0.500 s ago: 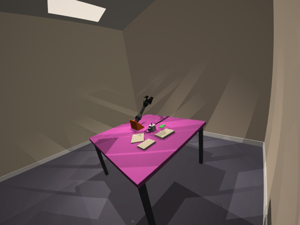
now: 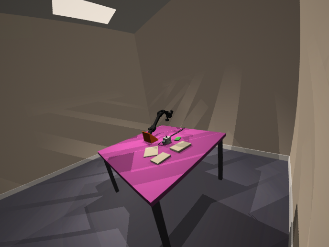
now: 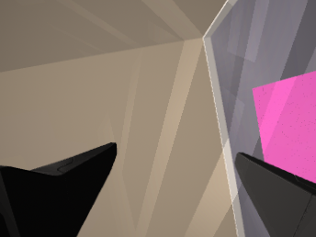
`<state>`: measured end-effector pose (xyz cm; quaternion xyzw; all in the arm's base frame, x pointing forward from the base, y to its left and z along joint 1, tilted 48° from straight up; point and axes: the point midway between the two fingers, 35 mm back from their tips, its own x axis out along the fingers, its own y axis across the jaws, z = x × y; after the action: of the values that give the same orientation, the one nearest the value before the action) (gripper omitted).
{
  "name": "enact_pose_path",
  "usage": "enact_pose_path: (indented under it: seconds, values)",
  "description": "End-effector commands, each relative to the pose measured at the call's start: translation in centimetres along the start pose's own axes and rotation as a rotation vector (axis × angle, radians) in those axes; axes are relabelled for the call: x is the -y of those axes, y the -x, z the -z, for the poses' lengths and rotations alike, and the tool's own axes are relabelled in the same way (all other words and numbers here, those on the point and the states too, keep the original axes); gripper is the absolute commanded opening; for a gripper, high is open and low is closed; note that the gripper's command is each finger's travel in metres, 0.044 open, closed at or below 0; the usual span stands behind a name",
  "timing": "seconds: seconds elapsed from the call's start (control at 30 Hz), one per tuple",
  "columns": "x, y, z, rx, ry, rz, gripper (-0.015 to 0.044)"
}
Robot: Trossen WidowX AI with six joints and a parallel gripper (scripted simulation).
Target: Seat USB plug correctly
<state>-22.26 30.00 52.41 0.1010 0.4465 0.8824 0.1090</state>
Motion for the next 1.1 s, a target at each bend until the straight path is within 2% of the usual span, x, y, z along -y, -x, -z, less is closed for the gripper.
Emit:
enact_pose_path:
  seconds: [0.0, 0.27, 0.53, 0.77, 1.07]
  values:
    - [4.6, 4.6, -4.1, 0.161, -0.006, 0.159, 0.0440]
    - [12.1, 17.3, -9.0, 0.462, -0.064, 0.453, 0.0440]
    - [16.5, 32.4, -9.3, 0.768, -0.159, 0.722, 0.0440]
    - [21.0, 43.8, -4.6, 0.997, -0.475, 0.863, 0.0440]
    - [23.9, 56.0, 6.3, 1.311, -0.958, 0.910, 0.0440]
